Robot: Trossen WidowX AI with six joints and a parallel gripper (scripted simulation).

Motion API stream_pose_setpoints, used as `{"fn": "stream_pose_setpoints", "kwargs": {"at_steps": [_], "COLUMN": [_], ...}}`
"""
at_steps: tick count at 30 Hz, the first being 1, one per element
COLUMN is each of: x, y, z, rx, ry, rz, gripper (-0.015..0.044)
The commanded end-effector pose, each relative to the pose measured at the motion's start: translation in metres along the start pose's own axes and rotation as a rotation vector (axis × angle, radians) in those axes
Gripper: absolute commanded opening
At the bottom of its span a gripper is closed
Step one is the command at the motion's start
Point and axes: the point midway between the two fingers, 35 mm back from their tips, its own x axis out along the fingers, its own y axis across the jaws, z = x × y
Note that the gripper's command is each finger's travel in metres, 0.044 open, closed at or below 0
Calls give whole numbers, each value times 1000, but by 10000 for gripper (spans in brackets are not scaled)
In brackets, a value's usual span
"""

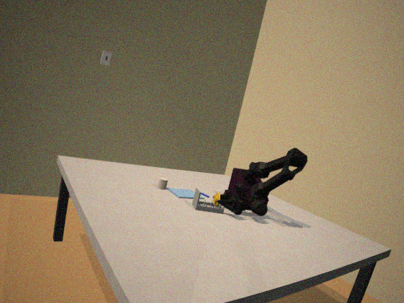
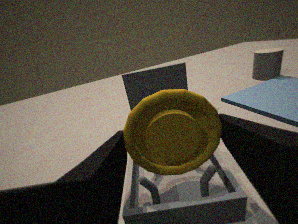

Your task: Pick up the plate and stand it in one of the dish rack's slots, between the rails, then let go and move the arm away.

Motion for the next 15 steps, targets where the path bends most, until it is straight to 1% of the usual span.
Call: {"fn": "stream_pose_setpoints", "kwargs": {"at_steps": [1, 4, 5, 11, 15], "x": [0, 0, 0, 0, 2], "y": [0, 0, 0, 0, 7], "z": [0, 0, 0, 1, 25], "rx": [0, 0, 0, 0, 0], "ry": [0, 0, 0, 0, 3], "rz": [0, 0, 0, 0, -8], "gripper": [315, 394, 400, 400, 400]}}
